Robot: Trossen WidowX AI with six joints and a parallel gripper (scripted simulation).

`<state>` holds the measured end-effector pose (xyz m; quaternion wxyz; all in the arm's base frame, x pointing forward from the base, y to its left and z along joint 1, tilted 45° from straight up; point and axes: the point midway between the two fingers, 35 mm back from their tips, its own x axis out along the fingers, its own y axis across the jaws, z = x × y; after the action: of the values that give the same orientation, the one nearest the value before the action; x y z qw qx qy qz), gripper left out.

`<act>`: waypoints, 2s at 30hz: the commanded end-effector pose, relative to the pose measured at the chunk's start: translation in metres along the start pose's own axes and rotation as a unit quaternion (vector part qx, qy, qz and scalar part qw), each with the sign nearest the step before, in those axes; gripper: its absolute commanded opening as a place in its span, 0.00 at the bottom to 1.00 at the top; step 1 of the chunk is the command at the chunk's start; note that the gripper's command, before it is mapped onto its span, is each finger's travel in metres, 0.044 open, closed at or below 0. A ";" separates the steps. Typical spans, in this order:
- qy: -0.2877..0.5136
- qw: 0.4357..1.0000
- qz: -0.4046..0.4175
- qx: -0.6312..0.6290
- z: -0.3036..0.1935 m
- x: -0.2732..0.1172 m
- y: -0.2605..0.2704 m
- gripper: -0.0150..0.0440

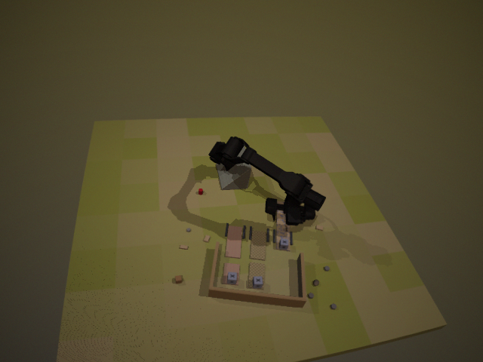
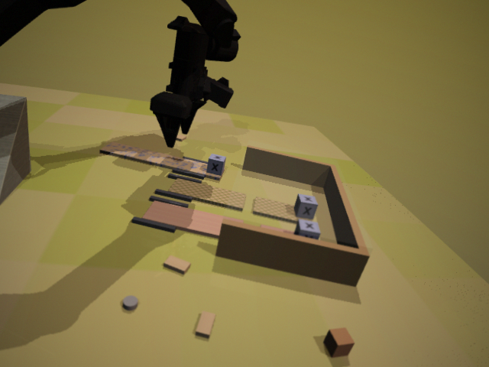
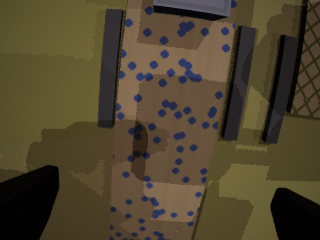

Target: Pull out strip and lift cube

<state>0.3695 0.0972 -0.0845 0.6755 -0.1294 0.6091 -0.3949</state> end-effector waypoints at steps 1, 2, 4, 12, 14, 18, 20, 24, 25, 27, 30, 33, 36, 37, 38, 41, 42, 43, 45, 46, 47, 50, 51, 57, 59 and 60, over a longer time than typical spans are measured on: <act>-0.004 1.000 0.000 -0.003 0.016 -0.003 0.000 1.00; -0.004 1.000 0.000 -0.003 0.019 -0.003 0.000 1.00; -0.004 1.000 0.000 -0.003 0.025 -0.004 0.000 1.00; -0.005 1.000 0.000 -0.002 0.051 -0.008 0.000 1.00; -0.005 1.000 -0.001 -0.002 0.057 -0.009 0.000 1.00; -0.005 1.000 -0.001 -0.002 0.069 -0.011 0.000 1.00; -0.005 1.000 -0.001 -0.002 0.074 -0.012 0.000 1.00; -0.005 1.000 0.001 0.009 0.084 -0.014 0.000 1.00; -0.005 1.000 0.001 0.009 0.084 -0.014 0.000 0.96; -0.005 1.000 0.001 0.008 0.084 -0.012 0.000 0.87; -0.005 1.000 0.001 0.007 0.084 -0.007 0.000 0.73; -0.005 1.000 0.001 0.007 0.085 -0.002 0.000 0.68; -0.005 1.000 0.001 0.006 0.085 0.003 0.000 0.68; -0.005 1.000 0.001 0.005 0.085 0.004 0.000 0.68; -0.005 1.000 0.001 0.005 0.085 0.006 0.000 0.68; -0.005 1.000 0.000 0.004 0.085 0.011 0.000 0.68; -0.005 1.000 0.000 0.004 0.085 0.012 0.000 0.68; -0.005 1.000 0.000 0.004 0.085 0.014 0.000 0.68; -0.005 1.000 0.000 0.003 0.085 0.017 0.000 0.68; -0.005 1.000 0.000 0.003 0.085 0.019 0.000 0.68; -0.005 1.000 0.000 0.002 0.085 0.021 0.000 0.68; -0.006 1.000 -0.001 0.001 0.085 0.026 0.000 0.68; -0.006 1.000 -0.001 0.001 0.085 0.027 0.000 0.68; -0.006 1.000 -0.001 -0.001 0.085 0.037 -0.001 0.68; -0.006 1.000 -0.002 -0.001 0.084 0.040 -0.001 0.68; -0.006 1.000 -0.002 -0.001 0.084 0.041 -0.001 0.68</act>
<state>0.4457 0.0456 -0.0921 0.6776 -0.1279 0.6060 -0.3967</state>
